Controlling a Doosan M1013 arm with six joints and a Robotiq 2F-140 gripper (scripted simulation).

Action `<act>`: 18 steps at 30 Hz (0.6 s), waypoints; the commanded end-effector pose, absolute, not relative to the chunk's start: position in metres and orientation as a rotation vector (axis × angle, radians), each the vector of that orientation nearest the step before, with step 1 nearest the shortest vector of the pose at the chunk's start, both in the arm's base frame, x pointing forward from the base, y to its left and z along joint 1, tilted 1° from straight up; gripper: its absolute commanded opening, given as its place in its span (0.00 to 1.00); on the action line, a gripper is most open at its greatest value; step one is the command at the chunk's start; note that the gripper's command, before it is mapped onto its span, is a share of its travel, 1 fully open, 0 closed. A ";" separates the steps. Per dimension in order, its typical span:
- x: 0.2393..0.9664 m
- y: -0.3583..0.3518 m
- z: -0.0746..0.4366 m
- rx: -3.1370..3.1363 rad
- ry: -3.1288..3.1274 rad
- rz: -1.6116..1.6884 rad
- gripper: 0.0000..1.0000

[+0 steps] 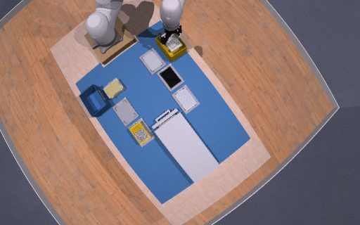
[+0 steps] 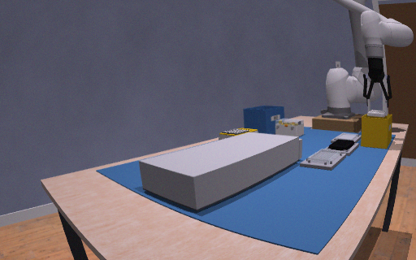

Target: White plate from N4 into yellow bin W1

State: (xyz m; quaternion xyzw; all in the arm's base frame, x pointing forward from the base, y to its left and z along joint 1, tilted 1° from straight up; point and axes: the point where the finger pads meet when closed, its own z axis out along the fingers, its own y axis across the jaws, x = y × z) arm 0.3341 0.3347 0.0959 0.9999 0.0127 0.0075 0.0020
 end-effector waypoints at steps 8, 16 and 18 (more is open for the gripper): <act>0.334 0.335 0.082 3.137 0.040 0.023 0.10; 0.334 0.335 0.074 3.137 0.040 0.023 0.10; 0.334 0.335 0.073 3.137 0.040 0.023 0.10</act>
